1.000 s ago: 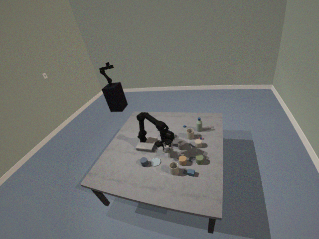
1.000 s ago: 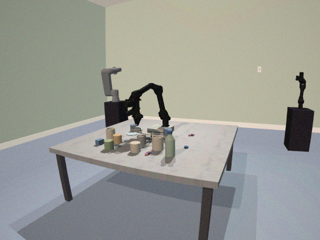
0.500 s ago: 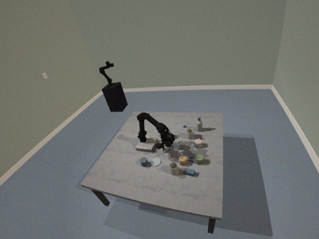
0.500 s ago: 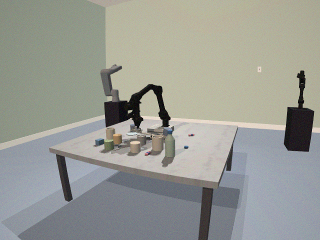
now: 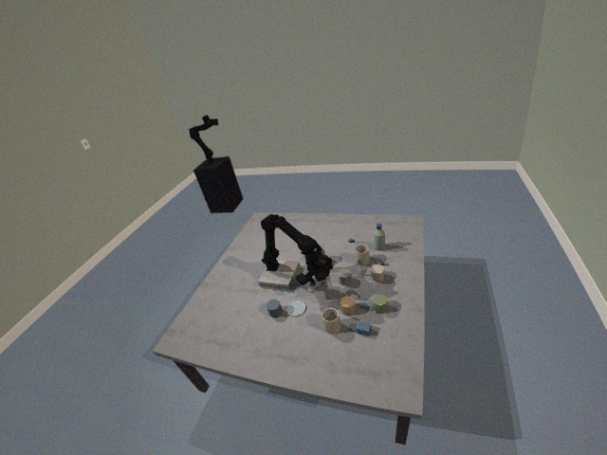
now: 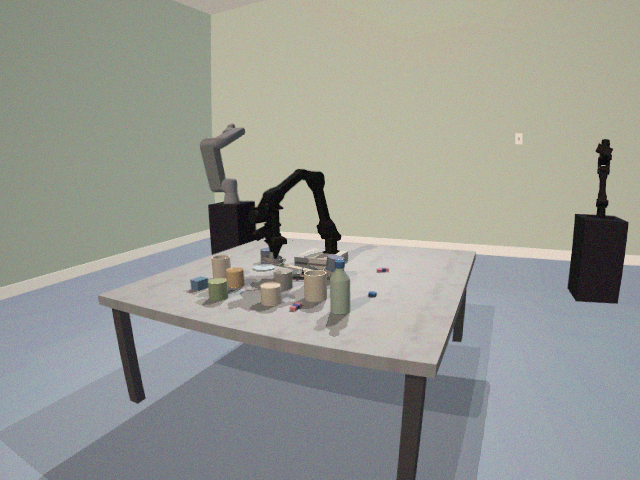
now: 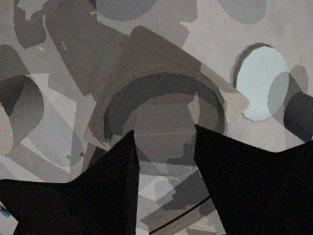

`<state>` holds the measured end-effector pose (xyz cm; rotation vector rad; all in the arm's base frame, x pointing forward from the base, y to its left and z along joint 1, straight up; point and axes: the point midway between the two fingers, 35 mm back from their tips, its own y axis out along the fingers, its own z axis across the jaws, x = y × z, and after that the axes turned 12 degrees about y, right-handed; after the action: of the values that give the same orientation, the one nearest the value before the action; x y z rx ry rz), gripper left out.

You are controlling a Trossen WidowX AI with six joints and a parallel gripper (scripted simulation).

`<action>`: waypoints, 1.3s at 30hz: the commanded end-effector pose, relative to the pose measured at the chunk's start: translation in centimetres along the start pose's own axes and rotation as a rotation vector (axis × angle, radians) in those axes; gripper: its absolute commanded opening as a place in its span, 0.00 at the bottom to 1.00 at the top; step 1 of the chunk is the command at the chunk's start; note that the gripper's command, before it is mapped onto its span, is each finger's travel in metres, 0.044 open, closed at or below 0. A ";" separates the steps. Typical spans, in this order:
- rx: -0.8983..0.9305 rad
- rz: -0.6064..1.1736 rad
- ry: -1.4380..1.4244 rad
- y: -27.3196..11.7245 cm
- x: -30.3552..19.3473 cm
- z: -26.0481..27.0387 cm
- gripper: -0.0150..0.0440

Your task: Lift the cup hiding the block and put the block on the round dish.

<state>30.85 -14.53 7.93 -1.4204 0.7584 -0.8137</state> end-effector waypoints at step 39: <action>-0.006 -0.003 0.002 -3.1 3.7 -8.9 0.25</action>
<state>27.05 -20.51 12.73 -1.4267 0.7653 -0.8224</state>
